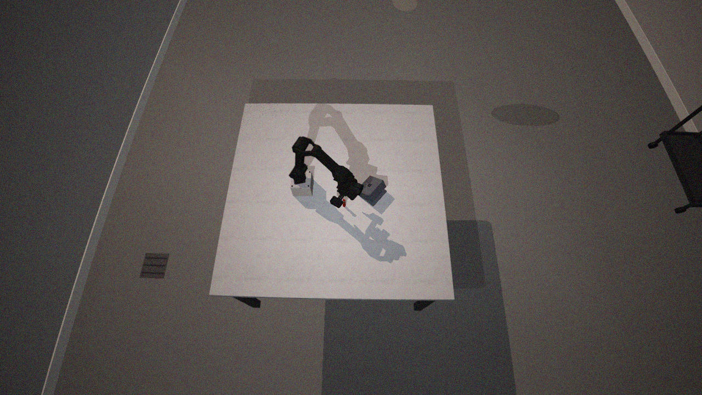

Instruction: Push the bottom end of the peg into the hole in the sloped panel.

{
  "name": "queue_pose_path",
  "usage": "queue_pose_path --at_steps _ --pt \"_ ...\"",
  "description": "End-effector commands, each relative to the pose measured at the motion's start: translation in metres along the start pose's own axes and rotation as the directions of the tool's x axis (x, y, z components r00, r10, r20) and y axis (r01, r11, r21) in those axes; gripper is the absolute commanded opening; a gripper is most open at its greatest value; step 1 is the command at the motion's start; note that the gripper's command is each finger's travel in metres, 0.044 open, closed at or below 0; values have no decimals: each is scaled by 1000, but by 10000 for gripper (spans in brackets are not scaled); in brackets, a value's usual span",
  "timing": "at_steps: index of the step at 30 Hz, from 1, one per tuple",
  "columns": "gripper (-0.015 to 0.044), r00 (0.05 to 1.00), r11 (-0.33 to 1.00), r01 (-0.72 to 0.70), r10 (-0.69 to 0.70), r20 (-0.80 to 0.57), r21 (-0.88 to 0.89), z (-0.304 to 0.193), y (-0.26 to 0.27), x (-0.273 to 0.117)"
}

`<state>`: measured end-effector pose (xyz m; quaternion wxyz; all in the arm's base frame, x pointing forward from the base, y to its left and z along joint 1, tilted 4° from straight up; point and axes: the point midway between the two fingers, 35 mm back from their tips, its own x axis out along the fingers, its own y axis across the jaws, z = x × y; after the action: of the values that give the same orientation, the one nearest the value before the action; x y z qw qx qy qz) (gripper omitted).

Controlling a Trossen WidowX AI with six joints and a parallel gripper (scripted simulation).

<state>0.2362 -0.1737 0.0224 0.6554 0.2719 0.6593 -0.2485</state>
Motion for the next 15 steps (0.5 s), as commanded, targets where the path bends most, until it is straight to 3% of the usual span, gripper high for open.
queue_pose_path --at_steps 1,15 --pt "440 1000 1000 5 -5 -16 -4 -1 -3 3" --pt "440 1000 1000 5 -5 -16 -4 0 -3 25"
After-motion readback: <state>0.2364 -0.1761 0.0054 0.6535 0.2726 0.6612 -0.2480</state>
